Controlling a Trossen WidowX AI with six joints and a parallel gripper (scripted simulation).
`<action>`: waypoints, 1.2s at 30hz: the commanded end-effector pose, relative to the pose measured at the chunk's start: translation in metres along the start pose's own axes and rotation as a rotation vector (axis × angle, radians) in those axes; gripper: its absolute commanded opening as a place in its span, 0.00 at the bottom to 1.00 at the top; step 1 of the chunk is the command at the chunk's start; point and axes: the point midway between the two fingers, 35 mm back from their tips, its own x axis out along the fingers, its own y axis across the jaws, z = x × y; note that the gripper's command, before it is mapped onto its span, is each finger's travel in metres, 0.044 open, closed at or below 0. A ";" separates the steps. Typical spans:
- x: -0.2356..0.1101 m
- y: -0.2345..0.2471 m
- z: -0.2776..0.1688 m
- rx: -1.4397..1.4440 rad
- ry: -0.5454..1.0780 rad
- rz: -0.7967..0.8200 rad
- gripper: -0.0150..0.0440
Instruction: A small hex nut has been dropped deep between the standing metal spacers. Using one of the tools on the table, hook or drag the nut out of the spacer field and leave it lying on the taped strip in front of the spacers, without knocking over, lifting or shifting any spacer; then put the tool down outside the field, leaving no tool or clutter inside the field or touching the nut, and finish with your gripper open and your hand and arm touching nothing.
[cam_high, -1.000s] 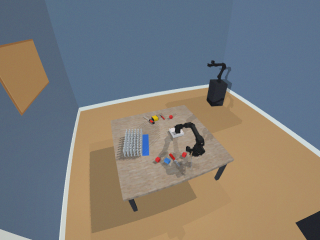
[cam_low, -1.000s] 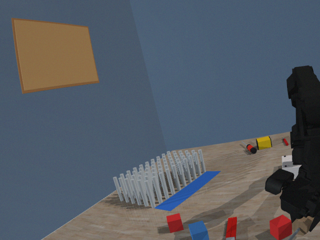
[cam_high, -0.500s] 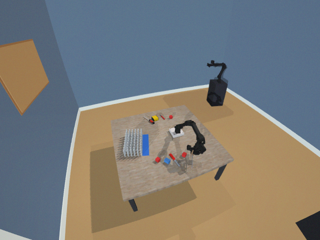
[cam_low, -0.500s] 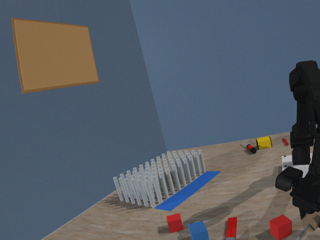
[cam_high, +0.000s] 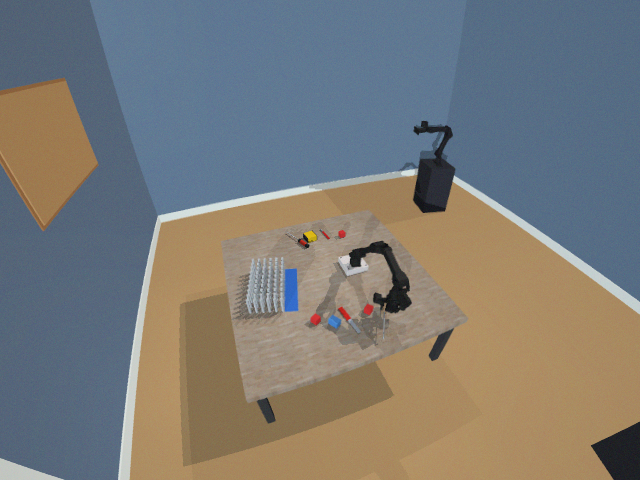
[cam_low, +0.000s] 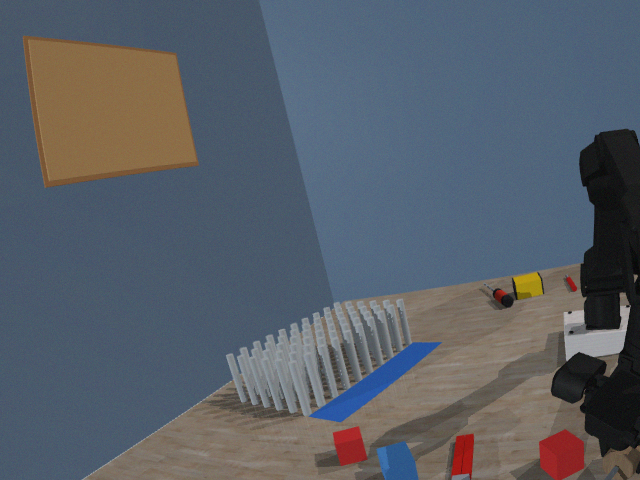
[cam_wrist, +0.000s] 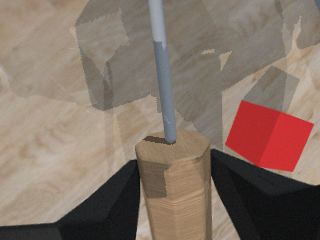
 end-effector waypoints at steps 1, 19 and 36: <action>0.008 0.002 0.001 0.002 0.000 0.001 0.25; 0.033 0.006 0.003 0.001 0.000 0.000 0.25; 0.029 0.005 0.002 0.001 0.002 -0.001 0.83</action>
